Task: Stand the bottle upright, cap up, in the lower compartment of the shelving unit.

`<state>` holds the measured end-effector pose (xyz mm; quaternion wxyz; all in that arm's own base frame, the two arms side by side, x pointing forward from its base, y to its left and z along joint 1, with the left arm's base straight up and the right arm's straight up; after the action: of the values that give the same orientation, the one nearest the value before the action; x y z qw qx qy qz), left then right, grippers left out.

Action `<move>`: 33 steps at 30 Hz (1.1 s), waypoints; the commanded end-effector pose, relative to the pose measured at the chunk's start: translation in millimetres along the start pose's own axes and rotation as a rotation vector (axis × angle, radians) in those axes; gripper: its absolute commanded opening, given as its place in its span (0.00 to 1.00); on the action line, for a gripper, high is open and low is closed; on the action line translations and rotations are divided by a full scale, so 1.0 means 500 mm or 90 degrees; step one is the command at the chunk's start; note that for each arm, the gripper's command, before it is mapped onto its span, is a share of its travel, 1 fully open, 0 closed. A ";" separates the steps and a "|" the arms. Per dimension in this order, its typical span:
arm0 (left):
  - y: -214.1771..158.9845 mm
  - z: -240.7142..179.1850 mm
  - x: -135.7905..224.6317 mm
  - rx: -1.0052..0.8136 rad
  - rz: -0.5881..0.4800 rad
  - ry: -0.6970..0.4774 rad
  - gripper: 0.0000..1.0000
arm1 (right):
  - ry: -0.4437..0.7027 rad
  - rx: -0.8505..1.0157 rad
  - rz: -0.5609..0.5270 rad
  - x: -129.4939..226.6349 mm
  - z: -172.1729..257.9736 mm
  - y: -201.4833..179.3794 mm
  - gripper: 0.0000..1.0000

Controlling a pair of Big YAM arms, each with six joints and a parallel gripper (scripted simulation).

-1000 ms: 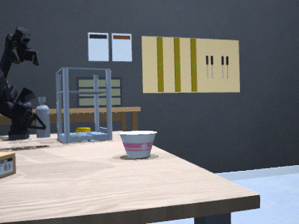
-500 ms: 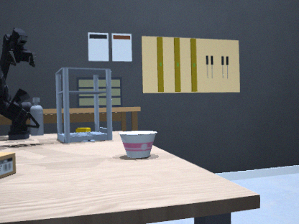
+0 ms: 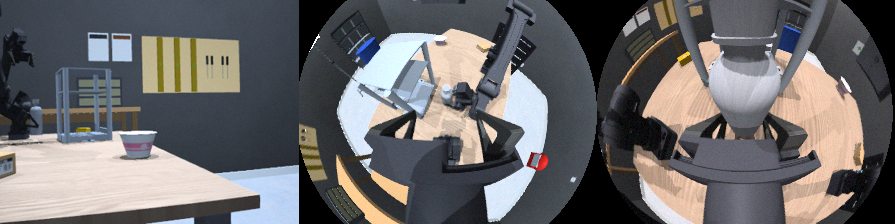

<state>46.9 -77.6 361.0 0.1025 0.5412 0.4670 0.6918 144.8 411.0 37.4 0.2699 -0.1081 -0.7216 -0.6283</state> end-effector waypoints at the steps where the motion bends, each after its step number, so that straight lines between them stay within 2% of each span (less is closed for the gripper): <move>1: 0.027 -0.001 0.037 0.006 -0.025 -0.005 1.00 | 0.014 -0.041 -0.019 0.013 0.050 0.051 0.51; 17: 0.027 -0.001 0.037 0.006 -0.025 -0.005 1.00 | 0.022 -0.052 -0.029 0.008 0.069 0.109 0.51; 25: 0.027 -0.001 0.037 0.006 -0.025 -0.005 1.00 | 0.013 -0.023 -0.024 -0.044 0.051 0.100 0.51; 33: 0.027 -0.001 0.037 0.006 -0.025 -0.005 1.00 | 0.022 -0.049 -0.033 -0.098 0.063 0.149 0.51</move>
<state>46.9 -77.6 361.0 0.1023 0.5414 0.4674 0.6913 186.5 431.2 50.6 0.2666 -0.1086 -0.7135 -0.6388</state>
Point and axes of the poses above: on each arm, the point where the finger pads meet when closed, its own x axis back along the fingers, its own z axis across the jaws, y = z × x, the point moved 1 cm from there along x, back along the fingers, and after that the axes turned 2 degrees about x, right-handed, at the moved point
